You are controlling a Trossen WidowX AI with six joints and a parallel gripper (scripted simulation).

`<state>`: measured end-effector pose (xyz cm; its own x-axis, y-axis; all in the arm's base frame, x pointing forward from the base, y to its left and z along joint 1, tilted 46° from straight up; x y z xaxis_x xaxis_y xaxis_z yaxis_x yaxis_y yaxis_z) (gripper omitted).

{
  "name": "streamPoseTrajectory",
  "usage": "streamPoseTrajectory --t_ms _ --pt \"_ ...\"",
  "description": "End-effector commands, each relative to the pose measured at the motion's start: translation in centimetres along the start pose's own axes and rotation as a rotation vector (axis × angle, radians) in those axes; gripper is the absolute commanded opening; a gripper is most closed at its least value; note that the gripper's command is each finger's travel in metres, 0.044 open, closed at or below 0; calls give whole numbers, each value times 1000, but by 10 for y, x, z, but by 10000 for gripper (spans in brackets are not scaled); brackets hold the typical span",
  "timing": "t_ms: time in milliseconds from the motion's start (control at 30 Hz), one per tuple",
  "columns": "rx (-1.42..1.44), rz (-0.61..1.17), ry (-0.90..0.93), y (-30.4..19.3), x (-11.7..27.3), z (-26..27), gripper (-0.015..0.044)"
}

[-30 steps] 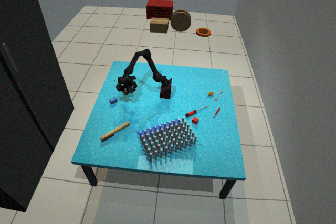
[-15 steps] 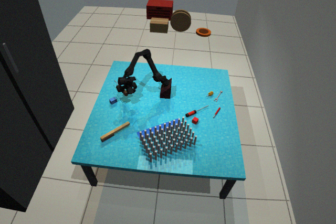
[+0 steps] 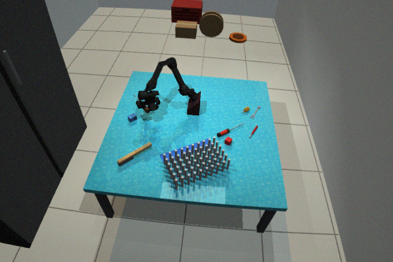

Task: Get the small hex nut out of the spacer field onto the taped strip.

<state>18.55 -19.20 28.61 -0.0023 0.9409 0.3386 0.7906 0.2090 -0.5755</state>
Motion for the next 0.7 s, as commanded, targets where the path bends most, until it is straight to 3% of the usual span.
streamPoseTrajectory --t_ms 0,667 --pt "5 0 -1 1 -3 1 0" --pt "6 2 -10 3 -14 4 0"
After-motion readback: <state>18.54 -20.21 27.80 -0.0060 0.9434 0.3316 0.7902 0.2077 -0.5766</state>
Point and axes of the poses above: the point midway between the two fingers, 35 mm back from their tips, its own x axis back along the fingers, its own z axis across the jaws, y = z × x, the point moved 4 cm from there along x, back along the fingers, and after that the axes turned 3 degrees about -x, right-handed, at the moved point
